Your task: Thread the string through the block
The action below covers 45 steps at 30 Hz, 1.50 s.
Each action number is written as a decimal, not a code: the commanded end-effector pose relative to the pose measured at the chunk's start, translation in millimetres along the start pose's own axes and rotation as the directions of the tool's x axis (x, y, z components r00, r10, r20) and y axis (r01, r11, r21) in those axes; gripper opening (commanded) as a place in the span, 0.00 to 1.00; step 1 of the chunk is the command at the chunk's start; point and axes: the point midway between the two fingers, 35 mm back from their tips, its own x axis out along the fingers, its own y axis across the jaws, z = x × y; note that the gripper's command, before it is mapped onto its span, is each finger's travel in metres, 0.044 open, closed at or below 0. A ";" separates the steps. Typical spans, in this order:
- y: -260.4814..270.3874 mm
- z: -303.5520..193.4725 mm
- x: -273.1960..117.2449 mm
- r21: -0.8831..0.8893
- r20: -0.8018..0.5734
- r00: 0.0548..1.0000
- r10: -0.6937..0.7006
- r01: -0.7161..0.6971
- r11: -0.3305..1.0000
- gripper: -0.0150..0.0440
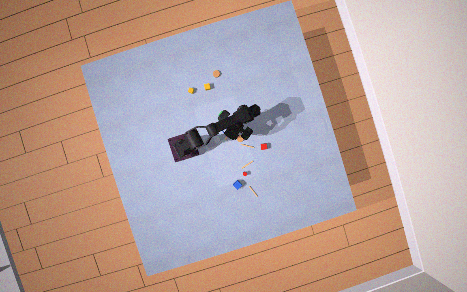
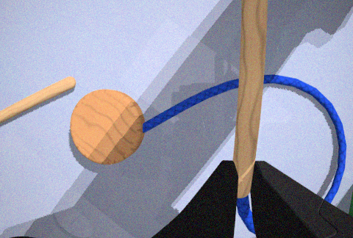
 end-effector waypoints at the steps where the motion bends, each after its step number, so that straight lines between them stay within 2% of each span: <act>1: -0.5 0.2 0.2 -0.005 0.001 1.000 0.000 0.000 1.000 0.25; 45: -5.1 -47.3 -16.8 -0.016 -0.085 0.996 0.019 -0.021 1.000 0.25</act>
